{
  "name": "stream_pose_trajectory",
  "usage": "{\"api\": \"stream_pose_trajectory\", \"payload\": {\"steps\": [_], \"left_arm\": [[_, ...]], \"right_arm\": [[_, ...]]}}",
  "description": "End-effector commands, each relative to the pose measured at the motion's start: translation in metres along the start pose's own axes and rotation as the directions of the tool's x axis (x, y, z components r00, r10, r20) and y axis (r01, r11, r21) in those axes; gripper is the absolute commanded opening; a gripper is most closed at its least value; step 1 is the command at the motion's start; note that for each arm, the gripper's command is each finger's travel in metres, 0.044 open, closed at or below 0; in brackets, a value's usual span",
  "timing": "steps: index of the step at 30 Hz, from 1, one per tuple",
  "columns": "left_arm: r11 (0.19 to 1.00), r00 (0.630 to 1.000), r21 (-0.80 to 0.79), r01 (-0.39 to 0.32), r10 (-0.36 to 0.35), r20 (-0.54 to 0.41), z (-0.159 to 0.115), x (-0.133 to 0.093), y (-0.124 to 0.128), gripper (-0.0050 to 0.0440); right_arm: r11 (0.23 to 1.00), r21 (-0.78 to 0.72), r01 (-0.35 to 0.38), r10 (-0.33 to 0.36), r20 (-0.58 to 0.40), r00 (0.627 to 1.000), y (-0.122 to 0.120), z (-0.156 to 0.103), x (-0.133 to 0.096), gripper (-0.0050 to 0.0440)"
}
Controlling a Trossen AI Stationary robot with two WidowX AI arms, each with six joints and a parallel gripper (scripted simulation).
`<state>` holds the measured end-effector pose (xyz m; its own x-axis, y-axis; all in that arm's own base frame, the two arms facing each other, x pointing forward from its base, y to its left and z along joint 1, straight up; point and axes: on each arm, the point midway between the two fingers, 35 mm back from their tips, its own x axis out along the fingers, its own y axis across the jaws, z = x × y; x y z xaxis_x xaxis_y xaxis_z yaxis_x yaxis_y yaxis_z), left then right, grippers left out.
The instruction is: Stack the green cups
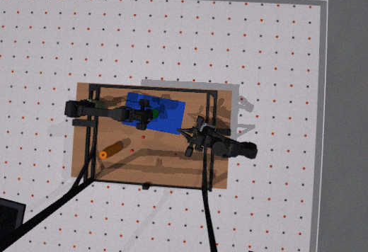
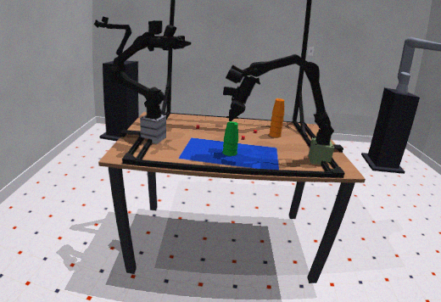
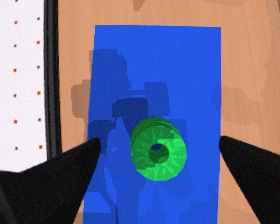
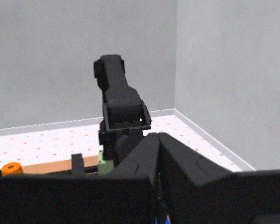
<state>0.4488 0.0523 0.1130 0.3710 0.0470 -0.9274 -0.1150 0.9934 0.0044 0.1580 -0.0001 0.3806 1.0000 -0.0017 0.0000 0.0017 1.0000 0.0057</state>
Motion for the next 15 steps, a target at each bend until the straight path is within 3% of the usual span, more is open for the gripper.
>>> {"api": "stream_pose_trajectory", "payload": {"steps": [1,15], "left_arm": [[1.000,1.000,0.001,0.006,-0.006,-0.022,-0.005,0.008,-0.001,0.0440],[1.000,1.000,0.001,0.005,-0.005,-0.027,-0.009,0.020,-0.001,0.0440]], "right_arm": [[1.000,-0.006,-0.002,0.002,0.000,1.000,0.000,0.000,-0.001,0.0000],[1.000,-0.006,-0.002,0.002,0.000,1.000,0.000,0.000,-0.001,0.0000]]}}
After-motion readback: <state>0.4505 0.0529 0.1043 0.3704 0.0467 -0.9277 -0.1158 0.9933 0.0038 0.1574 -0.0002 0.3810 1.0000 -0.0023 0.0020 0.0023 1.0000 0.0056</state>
